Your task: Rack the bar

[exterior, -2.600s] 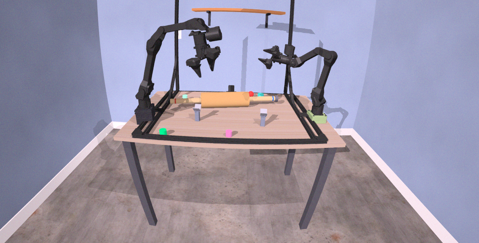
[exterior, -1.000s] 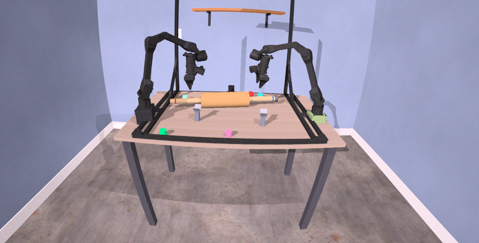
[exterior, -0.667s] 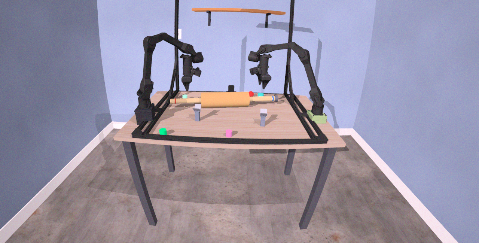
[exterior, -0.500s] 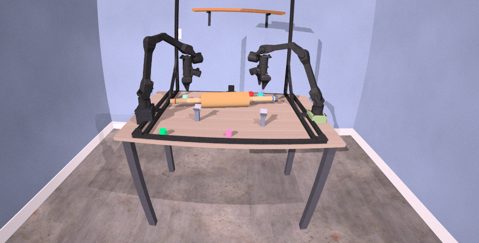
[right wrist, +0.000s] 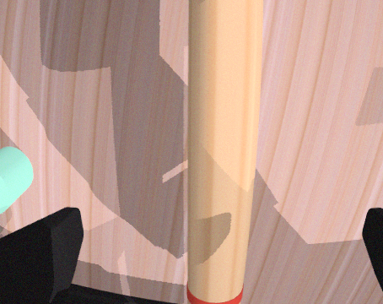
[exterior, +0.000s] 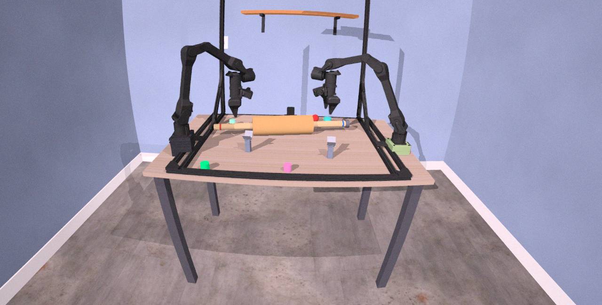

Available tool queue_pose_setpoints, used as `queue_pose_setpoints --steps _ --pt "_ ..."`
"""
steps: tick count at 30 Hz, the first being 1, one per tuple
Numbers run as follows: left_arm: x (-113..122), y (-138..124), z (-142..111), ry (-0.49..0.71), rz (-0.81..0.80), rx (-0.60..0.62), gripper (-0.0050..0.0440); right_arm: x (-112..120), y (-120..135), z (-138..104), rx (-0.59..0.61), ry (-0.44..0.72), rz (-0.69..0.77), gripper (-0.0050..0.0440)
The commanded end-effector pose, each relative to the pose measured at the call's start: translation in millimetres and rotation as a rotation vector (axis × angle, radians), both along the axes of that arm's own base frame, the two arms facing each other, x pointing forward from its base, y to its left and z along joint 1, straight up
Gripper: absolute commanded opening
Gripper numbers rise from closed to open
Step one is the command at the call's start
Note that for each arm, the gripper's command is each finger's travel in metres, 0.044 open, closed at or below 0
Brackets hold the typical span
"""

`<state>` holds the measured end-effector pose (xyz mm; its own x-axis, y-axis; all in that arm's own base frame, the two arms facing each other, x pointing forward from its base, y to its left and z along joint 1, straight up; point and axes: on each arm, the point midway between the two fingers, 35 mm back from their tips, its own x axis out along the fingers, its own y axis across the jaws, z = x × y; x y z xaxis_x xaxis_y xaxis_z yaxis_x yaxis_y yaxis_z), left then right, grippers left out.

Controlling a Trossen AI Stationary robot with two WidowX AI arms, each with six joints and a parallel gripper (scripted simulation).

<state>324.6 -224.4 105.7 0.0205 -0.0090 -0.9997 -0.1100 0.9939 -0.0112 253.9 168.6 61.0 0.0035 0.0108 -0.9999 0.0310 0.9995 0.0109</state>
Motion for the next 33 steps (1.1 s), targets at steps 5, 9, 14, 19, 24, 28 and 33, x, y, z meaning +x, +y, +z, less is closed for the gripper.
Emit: queue_pose_setpoints --steps 5,9,14,19,24,28,33 --pt "-2 1 -15 0.02 0.003 0.008 0.044 0 -1 -10 -0.008 0.003 -0.004 0.044" --pt "-1 0 -22 0.02 0.003 0.008 0.044 0 0 -17 -0.008 0.003 -0.003 0.044" --pt "-1 0 -30 0.02 0.002 0.009 0.044 1 0 -25 -0.009 0.003 -0.002 0.044" --pt "-1 0 -38 0.02 0.002 0.009 0.044 1 0 -33 -0.009 0.003 -0.001 0.044" --pt "-1 0 -43 0.02 0.002 0.009 0.044 1 0 -38 -0.009 0.003 -0.001 0.044" --pt "-1 0 -50 0.02 0.002 0.009 0.044 0 0 -45 -0.009 0.003 0.0 0.044" --pt "-1 0 -58 0.021 0.002 0.009 0.044 0 -1 -53 -0.01 0.003 0.0 0.044"
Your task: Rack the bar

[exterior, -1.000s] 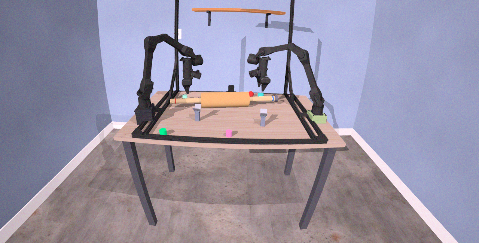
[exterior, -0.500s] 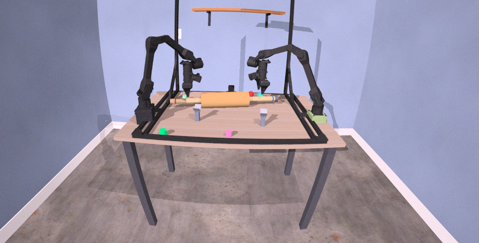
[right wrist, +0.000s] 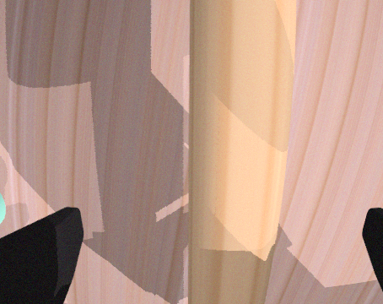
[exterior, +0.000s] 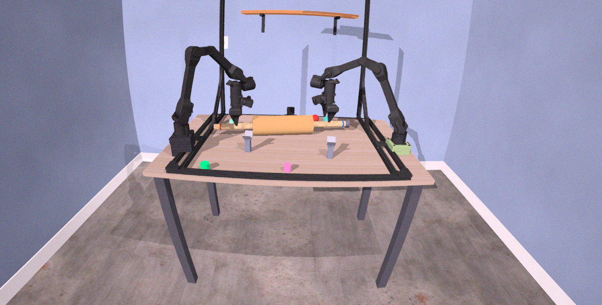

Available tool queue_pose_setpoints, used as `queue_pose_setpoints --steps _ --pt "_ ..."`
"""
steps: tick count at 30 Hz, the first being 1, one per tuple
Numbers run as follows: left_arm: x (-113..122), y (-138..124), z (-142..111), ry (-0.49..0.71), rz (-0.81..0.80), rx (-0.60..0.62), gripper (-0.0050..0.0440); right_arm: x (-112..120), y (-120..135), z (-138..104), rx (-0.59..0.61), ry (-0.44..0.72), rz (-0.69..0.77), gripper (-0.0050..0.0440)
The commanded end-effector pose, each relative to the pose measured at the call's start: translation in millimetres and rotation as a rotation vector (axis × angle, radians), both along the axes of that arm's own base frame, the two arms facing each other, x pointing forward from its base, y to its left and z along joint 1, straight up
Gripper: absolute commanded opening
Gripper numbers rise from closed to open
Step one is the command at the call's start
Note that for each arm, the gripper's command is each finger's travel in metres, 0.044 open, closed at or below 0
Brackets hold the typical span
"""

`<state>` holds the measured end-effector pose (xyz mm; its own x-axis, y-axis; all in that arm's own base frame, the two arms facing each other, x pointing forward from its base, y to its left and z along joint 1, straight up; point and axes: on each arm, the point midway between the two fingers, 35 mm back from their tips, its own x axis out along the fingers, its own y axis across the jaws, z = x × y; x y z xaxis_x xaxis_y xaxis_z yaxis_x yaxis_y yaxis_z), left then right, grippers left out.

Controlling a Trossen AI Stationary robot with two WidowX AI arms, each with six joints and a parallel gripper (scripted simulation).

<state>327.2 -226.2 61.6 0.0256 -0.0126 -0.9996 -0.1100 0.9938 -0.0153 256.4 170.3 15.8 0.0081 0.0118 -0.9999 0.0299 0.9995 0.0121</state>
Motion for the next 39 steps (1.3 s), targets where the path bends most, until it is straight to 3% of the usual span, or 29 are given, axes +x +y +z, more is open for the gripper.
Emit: queue_pose_setpoints --steps 1,15,39 --pt "-4 2 -16 0.026 0.002 0.012 0.044 -3 -2 -10 -0.011 0.008 0.0 0.044" --pt "-6 3 -34 0.026 0.002 0.013 0.044 -4 -3 -28 -0.012 0.008 0.001 0.044" --pt "-6 3 -34 0.026 0.002 0.013 0.044 -4 -3 -28 -0.012 0.008 0.001 0.044"
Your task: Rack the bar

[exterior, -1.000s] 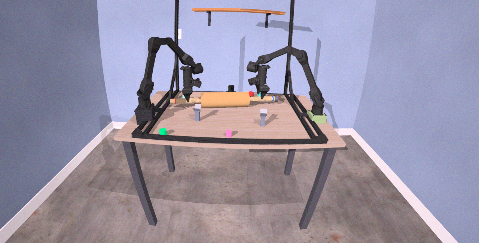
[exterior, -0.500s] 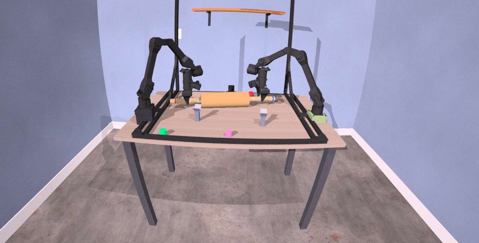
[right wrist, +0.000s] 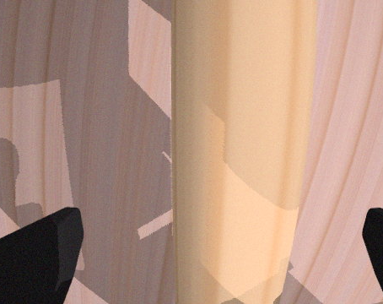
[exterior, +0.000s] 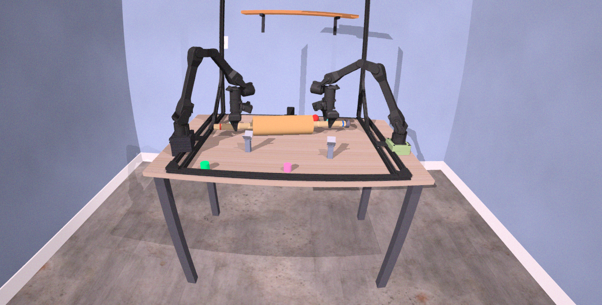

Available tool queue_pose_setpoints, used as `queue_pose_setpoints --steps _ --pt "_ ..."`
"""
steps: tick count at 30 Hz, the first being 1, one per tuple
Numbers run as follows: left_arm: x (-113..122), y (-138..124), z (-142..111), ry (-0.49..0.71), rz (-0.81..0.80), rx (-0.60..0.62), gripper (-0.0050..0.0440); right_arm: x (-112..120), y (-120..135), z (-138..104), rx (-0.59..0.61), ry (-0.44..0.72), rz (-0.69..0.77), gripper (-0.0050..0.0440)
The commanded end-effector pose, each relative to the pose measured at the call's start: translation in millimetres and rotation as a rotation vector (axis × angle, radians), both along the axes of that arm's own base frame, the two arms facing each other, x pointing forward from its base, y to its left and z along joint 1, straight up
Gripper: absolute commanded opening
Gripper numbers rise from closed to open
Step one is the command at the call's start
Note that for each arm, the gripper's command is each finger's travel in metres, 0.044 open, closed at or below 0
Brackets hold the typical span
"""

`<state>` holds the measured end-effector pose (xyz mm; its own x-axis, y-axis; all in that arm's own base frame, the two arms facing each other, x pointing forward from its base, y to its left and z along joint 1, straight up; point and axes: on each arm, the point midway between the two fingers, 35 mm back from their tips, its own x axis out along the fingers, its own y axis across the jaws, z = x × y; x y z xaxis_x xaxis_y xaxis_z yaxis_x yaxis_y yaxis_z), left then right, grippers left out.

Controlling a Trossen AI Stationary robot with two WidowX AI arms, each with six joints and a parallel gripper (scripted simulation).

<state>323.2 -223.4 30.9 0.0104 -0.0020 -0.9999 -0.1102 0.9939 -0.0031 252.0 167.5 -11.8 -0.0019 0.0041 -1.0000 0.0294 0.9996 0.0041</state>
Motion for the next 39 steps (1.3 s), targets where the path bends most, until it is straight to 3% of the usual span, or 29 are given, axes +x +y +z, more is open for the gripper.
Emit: queue_pose_setpoints --steps 1,10,25,28,31,32,34,37,39 --pt "0 0 0 0.0 0.0 0.0 0.0416 0 0 0 0.0 0.0 0.0 0.0416" --pt "0 0 0 0.0 0.0 0.0 0.02 0 0 0 0.0 0.0 0.0 0.02" --pt "0 0 0 0.0 0.0 0.0 0.0127 0 0 0 0.0 0.0 0.0 0.0127" --pt "-1 1 -1 0.01 0.001 0.0 0.0055 1 0 2 -0.002 -0.002 0.0 0.0055" --pt "0 -1 28 0.011 0.002 0.002 0.0 2 1 31 -0.004 -0.002 0.001 0.0" --pt "0 -1 41 0.011 0.002 0.002 0.0 2 1 43 -0.004 -0.002 0.001 0.0" --pt "0 -1 41 0.011 0.002 0.002 0.0 2 1 43 -0.004 -0.002 0.001 0.0" --pt "-1 0 70 0.01 0.002 0.002 0.0 1 0 73 -0.004 -0.002 0.001 0.0" --pt "-1 0 72 0.01 0.002 0.002 0.0 1 0 75 -0.004 -0.002 0.001 0.0"
